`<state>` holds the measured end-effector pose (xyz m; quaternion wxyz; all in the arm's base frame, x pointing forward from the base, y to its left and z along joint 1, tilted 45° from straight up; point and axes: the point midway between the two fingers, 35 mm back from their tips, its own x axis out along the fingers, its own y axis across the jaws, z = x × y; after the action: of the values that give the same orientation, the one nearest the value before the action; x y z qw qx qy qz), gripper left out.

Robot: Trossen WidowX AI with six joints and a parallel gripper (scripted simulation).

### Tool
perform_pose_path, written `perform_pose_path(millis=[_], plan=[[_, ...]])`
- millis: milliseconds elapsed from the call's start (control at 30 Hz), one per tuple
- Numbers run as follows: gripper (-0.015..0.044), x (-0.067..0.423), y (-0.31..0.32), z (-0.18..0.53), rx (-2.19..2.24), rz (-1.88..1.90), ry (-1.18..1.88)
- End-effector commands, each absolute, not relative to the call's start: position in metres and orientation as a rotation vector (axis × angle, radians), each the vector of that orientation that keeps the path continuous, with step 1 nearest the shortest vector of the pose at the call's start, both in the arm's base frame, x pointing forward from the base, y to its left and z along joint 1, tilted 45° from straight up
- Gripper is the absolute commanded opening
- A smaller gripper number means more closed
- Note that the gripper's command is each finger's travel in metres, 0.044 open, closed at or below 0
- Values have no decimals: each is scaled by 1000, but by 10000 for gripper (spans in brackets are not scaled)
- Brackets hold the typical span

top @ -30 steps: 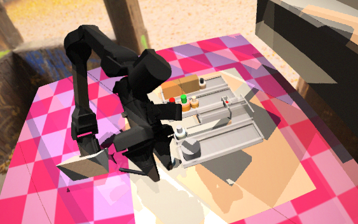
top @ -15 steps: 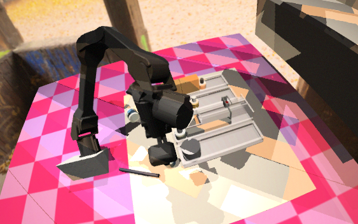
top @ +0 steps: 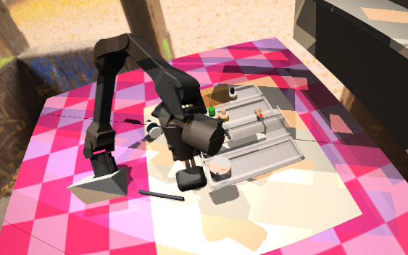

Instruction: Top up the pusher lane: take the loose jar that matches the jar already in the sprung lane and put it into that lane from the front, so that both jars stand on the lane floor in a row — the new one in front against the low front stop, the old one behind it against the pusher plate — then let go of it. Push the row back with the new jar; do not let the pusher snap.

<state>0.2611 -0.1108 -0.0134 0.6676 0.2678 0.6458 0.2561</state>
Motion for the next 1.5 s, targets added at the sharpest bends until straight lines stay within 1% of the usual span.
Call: perform_pose_path(millis=[0, 900, 1233, 1433, 1467], plan=[[440, 261, -105, -18, 612, 578, 1458], [440, 262, -74, -50, 613, 580, 1456], [177, 262, -74, -50, 613, 580, 1456], [138, 262, -74, -50, 613, 580, 1456], [111, 262, -74, -50, 613, 580, 1456]])
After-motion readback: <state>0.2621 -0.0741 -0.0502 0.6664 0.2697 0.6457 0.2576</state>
